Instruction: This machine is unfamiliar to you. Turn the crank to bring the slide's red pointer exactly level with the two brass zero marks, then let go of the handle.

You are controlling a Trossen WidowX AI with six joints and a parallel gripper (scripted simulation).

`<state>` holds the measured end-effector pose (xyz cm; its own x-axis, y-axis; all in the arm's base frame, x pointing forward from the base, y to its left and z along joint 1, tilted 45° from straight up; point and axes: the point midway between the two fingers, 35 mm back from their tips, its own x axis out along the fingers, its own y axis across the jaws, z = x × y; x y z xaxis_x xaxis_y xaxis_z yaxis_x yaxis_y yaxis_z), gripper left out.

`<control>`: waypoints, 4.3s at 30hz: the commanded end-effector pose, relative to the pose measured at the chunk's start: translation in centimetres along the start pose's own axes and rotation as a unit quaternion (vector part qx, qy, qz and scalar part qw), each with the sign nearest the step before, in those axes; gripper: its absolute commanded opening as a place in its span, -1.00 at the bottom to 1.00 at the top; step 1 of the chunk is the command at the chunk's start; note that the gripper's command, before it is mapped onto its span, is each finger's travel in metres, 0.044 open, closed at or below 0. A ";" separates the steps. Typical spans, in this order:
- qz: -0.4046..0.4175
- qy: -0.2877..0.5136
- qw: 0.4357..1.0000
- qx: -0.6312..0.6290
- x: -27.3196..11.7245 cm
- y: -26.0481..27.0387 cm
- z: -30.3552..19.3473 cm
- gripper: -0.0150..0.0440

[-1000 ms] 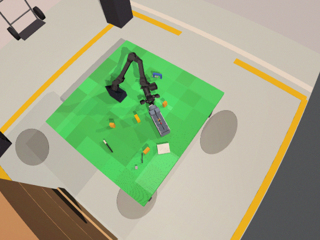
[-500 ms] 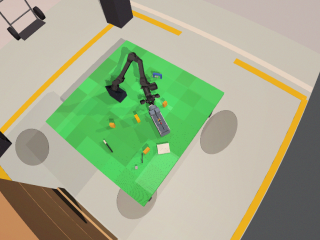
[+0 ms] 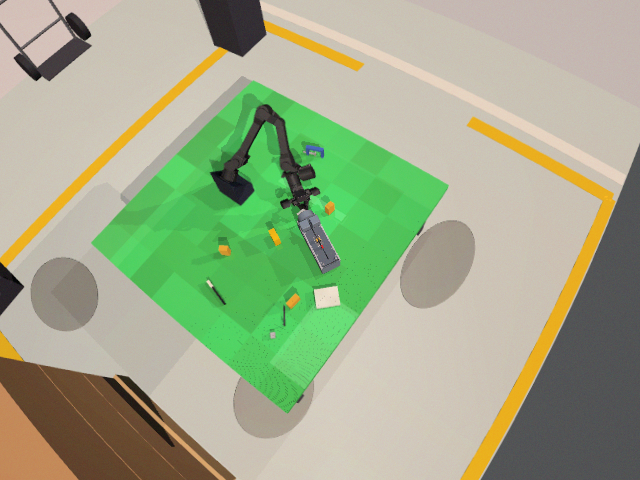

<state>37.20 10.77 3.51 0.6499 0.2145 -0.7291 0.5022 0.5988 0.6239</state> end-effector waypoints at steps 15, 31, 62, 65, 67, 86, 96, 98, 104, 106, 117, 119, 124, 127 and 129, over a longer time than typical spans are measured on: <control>0.012 -0.004 1.000 0.000 -0.6 1.1 0.5 -0.49; 0.012 -0.004 1.000 0.000 -1.3 1.5 1.2 -0.49; 0.012 -0.003 1.000 0.001 -2.6 1.1 2.5 -0.49; 0.012 -0.003 1.000 0.001 -2.6 1.1 2.5 -0.49; 0.012 -0.003 1.000 0.001 -2.6 1.1 2.5 -0.49; 0.012 -0.003 1.000 0.001 -2.6 1.1 2.5 0.93; 0.011 -0.003 1.000 -0.001 -5.5 1.1 5.5 1.00; 0.011 -0.003 1.000 0.000 -5.9 1.1 5.8 1.00; 0.009 -0.005 1.000 0.000 -8.3 1.1 8.7 1.00; 0.009 -0.006 1.000 0.001 -9.5 1.0 9.9 1.00; 0.036 0.015 0.999 -0.037 -8.5 0.3 13.7 1.00; 0.047 0.021 0.997 -0.050 -7.8 0.1 14.4 1.00; 0.084 0.039 0.992 -0.087 -6.1 -0.5 16.1 1.00; 0.108 0.046 0.987 -0.109 -5.2 -1.1 17.2 1.00; 0.124 0.049 0.983 -0.124 -4.6 -1.5 17.9 1.00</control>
<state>43.03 -4.23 11.59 0.6709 0.4127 -0.6161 0.2215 0.6813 0.6976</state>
